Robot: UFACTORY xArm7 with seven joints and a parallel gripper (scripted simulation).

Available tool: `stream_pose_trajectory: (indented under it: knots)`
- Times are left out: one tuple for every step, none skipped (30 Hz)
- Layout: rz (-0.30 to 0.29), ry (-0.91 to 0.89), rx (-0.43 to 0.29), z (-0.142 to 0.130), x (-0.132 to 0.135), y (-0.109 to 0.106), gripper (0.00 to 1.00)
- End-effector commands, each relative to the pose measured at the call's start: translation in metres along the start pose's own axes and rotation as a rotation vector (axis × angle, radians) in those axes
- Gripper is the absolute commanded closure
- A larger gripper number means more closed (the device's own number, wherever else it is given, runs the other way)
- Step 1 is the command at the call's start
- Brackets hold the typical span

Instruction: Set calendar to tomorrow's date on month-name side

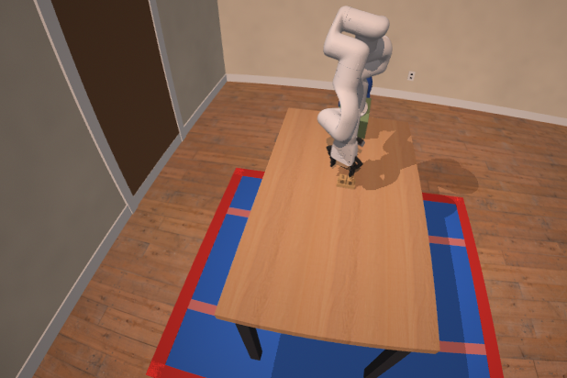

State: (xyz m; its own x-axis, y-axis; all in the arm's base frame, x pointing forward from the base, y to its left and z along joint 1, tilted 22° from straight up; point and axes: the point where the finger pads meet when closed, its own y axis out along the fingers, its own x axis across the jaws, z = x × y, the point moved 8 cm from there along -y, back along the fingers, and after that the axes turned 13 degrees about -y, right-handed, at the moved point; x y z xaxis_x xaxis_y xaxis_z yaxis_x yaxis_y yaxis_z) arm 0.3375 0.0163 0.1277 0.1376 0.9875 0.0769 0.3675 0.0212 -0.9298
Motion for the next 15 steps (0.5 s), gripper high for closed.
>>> stream_pose_trajectory:
  knots:
    - [0.000, 0.000, -0.001, -0.0007, 0.0002, -0.0004, 0.00]
    - [0.000, 0.000, -0.001, -0.0007, 0.0002, -0.0004, 0.00]
    - [0.000, 0.000, -0.001, -0.0007, 0.0002, -0.0004, 0.00]
    - [0.000, 0.000, -0.001, -0.0007, 0.0002, -0.0004, 0.00]
    - [0.000, 0.000, -0.001, -0.0007, 0.0002, -0.0004, 0.00]
    - [0.000, 0.000, -0.001, -0.0007, 0.0002, -0.0004, 0.00]
    - [0.000, 0.000, -0.001, -0.0007, 0.0002, -0.0004, 0.00]
    - [0.000, 0.002, -0.001, -0.0007, 0.0002, -0.0004, 0.00]
    - [0.000, 0.002, -0.001, -0.0007, 0.0002, -0.0004, 0.00]
    - [0.000, 0.002, -0.001, -0.0007, 0.0002, -0.0004, 0.00]
    - [0.000, 0.009, -0.001, -0.0007, 0.0004, -0.0004, 0.00]
    - [0.000, 0.024, -0.001, -0.0009, 0.0010, -0.0004, 0.00]
    - [0.000, 0.048, -0.001, -0.0012, 0.0018, -0.0003, 0.00]
    - [0.000, 0.078, -0.001, -0.0015, 0.0027, -0.0003, 0.00]
    - [0.000, 0.110, -0.001, -0.0018, 0.0038, -0.0002, 0.00]
